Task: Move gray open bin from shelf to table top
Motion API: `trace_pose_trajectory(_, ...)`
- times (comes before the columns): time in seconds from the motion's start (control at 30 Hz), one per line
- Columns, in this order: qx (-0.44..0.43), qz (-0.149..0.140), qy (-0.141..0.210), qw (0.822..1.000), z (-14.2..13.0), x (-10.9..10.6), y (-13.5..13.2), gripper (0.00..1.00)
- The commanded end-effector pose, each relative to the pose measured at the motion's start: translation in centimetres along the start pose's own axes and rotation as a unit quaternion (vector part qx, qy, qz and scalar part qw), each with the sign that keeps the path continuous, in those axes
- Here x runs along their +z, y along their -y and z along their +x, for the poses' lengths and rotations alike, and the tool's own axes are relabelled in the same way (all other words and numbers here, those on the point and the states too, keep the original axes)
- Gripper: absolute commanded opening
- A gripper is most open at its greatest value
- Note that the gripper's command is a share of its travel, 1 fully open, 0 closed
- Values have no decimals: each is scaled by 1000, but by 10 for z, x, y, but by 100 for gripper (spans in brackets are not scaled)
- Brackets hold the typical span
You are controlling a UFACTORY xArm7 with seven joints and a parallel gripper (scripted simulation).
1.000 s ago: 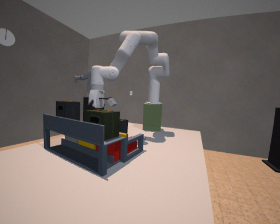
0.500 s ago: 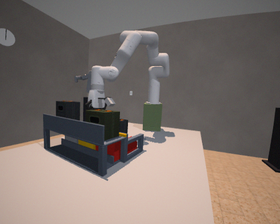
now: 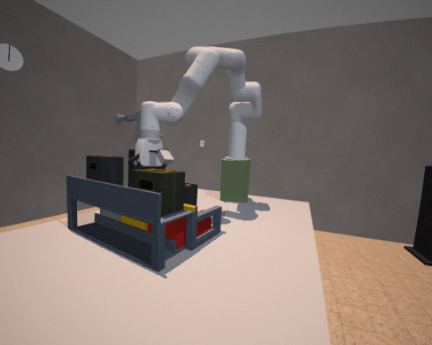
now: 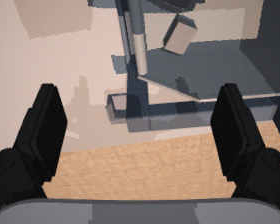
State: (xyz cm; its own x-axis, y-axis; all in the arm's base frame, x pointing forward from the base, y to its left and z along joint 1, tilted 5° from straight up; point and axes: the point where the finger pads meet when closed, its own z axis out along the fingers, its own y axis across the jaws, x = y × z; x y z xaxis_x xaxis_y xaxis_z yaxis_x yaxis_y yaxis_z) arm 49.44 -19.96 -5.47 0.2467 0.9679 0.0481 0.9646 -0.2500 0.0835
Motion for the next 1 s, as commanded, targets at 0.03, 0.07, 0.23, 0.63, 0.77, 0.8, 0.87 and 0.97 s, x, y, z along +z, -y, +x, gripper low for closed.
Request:
trace_pose_trajectory(0.03, 49, 1, 4, 999, 0, -2, -2, 100)
trace_pose_trajectory(0.07, 49, 1, 4, 999, 0, -2, -2, 100)
trace_pose_trajectory(0.23, 49, 1, 4, 999, 0, -2, -2, 100)
trace_pose_trajectory(0.63, 173, -1, 3, 985, 0, -2, -2, 100)
trace_pose_trajectory(0.77, 173, -1, 3, 985, 0, -2, -2, 100)
trace_pose_trajectory(0.8, 173, -1, 3, 985, 0, -2, -2, 100)
trace_pose_trajectory(0.87, 219, -2, 2, 976, 0, -2, -2, 100)
trace_pose_trajectory(0.97, 294, -2, 2, 956, 0, -2, -2, 100)
